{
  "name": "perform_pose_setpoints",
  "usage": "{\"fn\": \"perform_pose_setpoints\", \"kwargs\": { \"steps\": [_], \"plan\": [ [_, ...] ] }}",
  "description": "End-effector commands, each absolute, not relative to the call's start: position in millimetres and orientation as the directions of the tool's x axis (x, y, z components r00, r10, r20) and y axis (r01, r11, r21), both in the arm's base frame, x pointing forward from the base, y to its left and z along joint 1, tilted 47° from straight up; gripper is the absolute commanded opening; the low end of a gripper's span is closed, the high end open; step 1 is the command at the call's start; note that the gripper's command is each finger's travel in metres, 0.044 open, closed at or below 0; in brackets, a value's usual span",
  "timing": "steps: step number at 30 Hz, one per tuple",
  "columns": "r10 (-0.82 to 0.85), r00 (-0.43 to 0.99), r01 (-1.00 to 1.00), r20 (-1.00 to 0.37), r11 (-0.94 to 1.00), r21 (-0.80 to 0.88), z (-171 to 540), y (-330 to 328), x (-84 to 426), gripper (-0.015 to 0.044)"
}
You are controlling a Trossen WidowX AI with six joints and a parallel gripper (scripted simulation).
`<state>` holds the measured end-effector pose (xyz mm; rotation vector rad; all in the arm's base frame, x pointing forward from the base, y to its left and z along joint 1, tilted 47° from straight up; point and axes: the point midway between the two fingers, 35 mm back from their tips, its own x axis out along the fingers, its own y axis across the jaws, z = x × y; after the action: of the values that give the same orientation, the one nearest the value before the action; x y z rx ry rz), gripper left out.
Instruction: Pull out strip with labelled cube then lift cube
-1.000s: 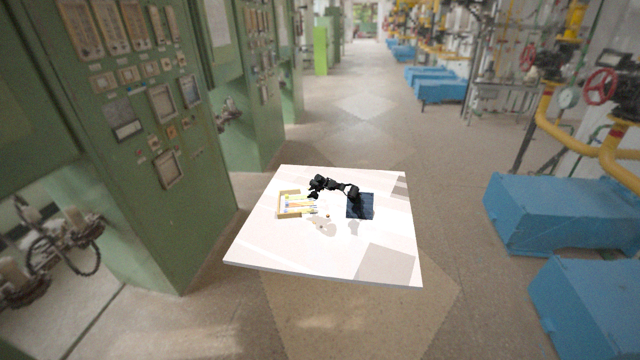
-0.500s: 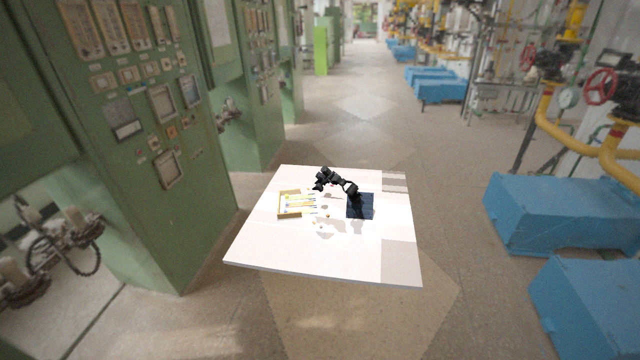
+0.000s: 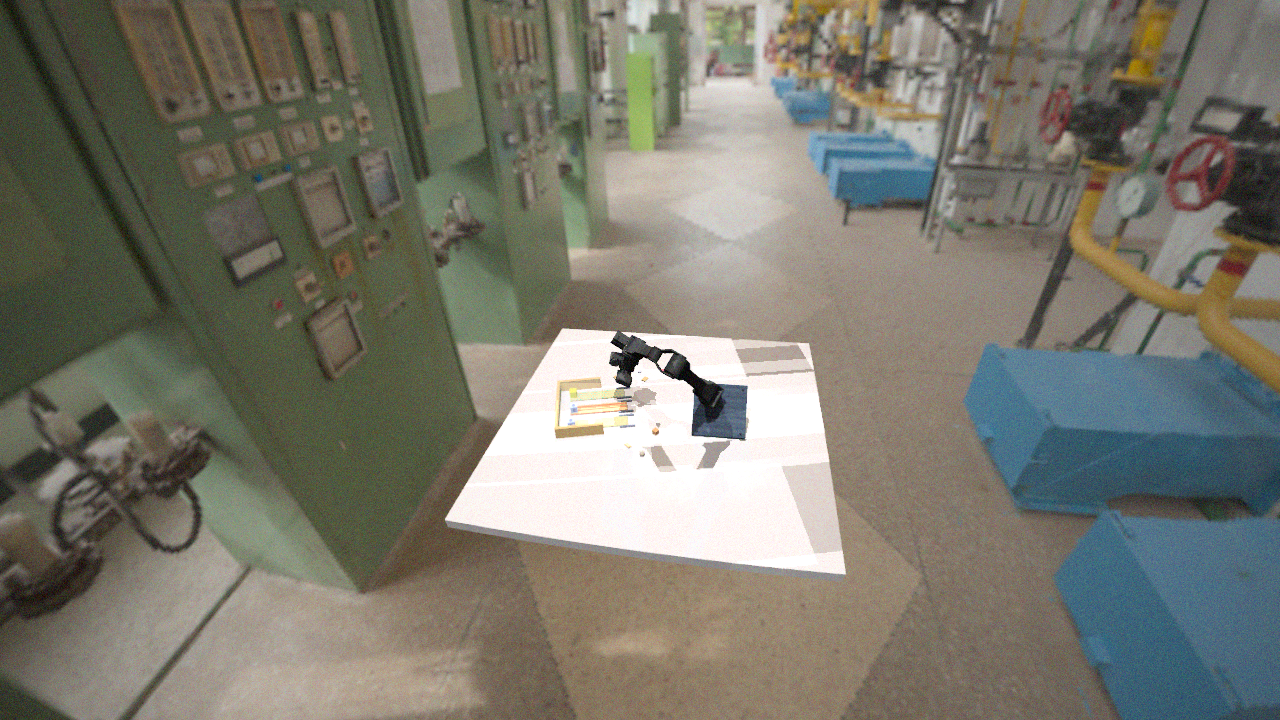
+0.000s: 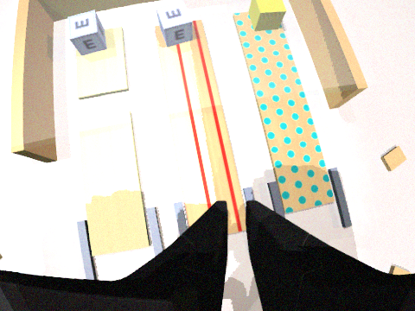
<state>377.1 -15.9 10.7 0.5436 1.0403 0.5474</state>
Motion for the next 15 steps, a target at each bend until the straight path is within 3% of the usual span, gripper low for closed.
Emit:
{"fn": "perform_pose_setpoints", "kwargs": {
  "steps": [1,7,15],
  "plan": [
    [0.700,0.150,-0.262,-0.698,0.709,0.655,-17,11,386,0.0000],
    [0.717,-0.066,-0.347,-0.694,0.635,0.690,-29,24,384,0.0000],
    [0.717,-0.073,-0.350,-0.693,0.633,0.691,-30,25,385,0.0000]
  ]
}}
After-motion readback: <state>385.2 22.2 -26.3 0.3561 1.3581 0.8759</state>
